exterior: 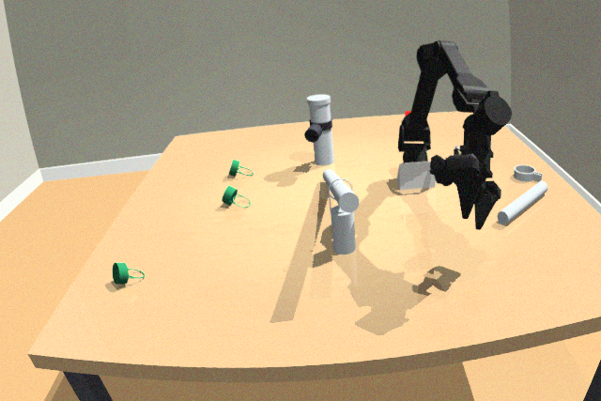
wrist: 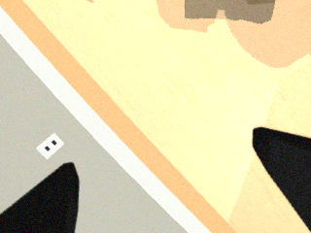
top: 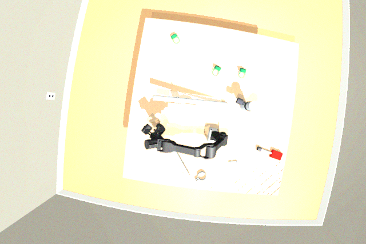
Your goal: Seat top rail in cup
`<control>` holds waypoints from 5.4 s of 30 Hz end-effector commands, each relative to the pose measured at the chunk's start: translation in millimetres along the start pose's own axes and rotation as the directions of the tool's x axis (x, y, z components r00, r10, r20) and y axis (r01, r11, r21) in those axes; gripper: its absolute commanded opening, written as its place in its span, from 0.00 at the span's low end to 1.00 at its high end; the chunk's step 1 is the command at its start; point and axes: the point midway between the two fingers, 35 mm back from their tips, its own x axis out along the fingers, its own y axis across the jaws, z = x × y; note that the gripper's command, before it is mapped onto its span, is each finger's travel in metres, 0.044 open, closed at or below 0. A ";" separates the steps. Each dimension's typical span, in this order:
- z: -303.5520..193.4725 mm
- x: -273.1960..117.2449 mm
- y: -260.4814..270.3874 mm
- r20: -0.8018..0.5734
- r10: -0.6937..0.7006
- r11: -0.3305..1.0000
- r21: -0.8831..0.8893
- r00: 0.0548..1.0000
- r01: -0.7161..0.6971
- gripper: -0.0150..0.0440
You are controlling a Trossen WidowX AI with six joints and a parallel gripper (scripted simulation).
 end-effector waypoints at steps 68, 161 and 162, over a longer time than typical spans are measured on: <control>501.0 -367.7 -105.8 0.667 -0.373 -0.570 -0.713 0.645 0.408 1.00; 555.0 -280.2 -178.4 0.659 -0.361 -0.690 -0.665 0.660 0.286 0.25; 554.8 -280.2 -178.5 0.659 -0.360 -0.691 -0.664 0.661 0.285 0.25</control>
